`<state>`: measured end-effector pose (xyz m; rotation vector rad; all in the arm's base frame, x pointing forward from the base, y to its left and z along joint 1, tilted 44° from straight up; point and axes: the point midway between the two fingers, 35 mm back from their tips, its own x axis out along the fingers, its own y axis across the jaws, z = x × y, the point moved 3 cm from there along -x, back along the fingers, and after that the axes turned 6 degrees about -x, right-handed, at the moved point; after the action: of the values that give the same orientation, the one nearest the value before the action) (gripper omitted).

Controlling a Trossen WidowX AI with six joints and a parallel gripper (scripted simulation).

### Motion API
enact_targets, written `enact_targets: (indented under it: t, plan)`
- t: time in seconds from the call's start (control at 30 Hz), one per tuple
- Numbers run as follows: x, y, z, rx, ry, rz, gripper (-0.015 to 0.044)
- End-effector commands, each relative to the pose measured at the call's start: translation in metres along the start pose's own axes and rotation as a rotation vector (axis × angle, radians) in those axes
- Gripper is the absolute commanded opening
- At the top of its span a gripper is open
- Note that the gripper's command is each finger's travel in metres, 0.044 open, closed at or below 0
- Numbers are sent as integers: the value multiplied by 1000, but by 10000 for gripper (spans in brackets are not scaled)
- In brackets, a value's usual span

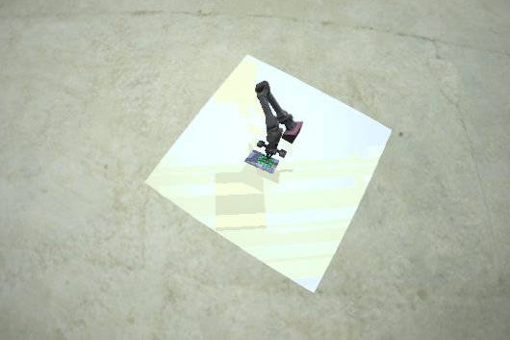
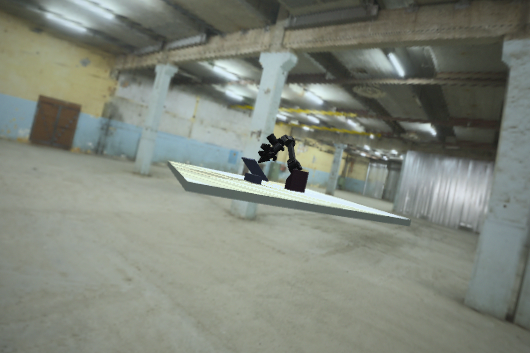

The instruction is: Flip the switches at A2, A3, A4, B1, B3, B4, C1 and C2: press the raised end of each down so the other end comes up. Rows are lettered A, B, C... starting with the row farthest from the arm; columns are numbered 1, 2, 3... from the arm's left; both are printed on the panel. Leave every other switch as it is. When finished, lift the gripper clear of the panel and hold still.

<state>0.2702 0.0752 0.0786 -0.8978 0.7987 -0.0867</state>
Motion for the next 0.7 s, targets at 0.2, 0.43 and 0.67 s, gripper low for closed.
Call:
enact_targets:
  t: [0.2, 0.43, 0.67]
  plan:
    - [14, 3, -1, -8, 3, 6, 0]
    - [17, 2, -1, -8, 3, 6, 0]
    - [17, 2, -1, -8, 3, 6, 0]
